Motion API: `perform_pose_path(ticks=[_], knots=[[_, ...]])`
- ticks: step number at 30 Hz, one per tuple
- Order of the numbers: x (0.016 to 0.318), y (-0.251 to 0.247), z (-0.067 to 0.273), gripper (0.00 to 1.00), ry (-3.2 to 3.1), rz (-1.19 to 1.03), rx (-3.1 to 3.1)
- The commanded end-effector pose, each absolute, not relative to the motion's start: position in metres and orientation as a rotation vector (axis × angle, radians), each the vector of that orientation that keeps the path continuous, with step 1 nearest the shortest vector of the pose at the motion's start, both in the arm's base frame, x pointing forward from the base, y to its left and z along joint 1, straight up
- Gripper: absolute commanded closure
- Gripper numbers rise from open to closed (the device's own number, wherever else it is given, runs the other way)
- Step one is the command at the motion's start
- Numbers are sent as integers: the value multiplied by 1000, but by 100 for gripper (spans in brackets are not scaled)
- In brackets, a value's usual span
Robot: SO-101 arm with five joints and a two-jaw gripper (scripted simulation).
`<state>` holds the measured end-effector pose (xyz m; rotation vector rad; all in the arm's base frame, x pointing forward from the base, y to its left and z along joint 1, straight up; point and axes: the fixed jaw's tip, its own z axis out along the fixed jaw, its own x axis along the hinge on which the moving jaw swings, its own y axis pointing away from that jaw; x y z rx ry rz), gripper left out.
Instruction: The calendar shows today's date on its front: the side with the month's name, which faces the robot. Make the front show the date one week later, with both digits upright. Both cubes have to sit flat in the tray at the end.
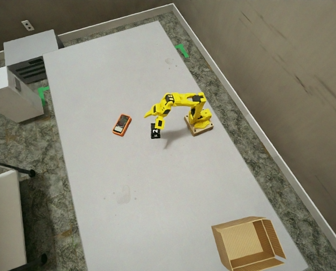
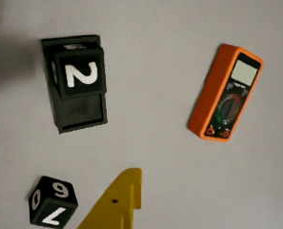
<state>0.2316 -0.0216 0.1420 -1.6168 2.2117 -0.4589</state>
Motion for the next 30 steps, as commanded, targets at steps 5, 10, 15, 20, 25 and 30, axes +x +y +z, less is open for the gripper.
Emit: perform_pose_path(ticks=[5, 10, 15, 20, 25, 30], knots=[[231, -27, 146, 65, 2259, -463, -1517], [231, -30, 145, 65, 2300, -455, -1448], [230, -39, 143, 65, 2392, -436, -1274], [229, -51, 141, 65, 2498, -410, -1025], [227, -66, 138, 65, 2594, -377, -710], [225, -76, 136, 65, 2636, -355, -497]])
